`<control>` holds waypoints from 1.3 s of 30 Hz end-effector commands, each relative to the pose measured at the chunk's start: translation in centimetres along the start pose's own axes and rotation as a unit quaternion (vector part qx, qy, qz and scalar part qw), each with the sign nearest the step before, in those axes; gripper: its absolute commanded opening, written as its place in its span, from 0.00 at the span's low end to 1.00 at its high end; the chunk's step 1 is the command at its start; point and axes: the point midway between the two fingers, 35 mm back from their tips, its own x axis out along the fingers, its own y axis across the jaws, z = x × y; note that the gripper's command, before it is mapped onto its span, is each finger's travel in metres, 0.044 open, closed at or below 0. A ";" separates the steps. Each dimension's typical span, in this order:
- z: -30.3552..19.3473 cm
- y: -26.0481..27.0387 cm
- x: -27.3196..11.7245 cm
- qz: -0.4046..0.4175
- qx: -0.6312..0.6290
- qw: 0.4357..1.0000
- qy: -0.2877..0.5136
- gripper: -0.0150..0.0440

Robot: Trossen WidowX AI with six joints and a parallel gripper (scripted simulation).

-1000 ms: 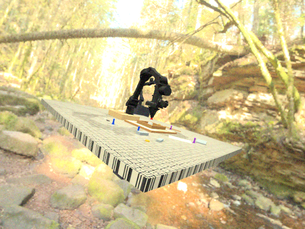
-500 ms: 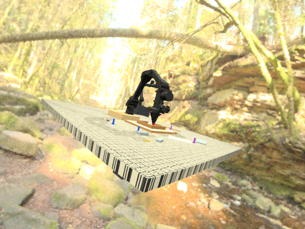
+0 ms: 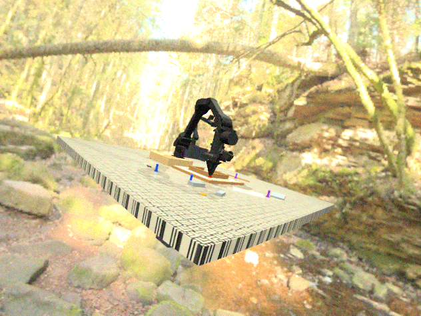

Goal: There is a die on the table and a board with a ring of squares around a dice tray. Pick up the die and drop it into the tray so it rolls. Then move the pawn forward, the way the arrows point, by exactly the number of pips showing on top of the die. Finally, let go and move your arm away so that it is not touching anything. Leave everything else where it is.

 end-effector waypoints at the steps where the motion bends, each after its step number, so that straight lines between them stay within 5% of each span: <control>1: -0.2 0.1 0.9 0.002 0.002 1.000 0.004 0.25; 4: -0.2 0.1 1.1 0.002 0.002 1.000 0.004 0.25; 14: 0.0 0.0 0.3 0.000 0.000 1.000 0.001 0.70; 21: 0.0 0.0 -4.3 0.002 0.002 1.000 0.004 1.00; 27: -0.3 0.8 -6.1 0.002 0.008 1.000 0.004 1.00; 39: -9.4 13.2 -12.4 0.006 0.120 0.993 0.008 1.00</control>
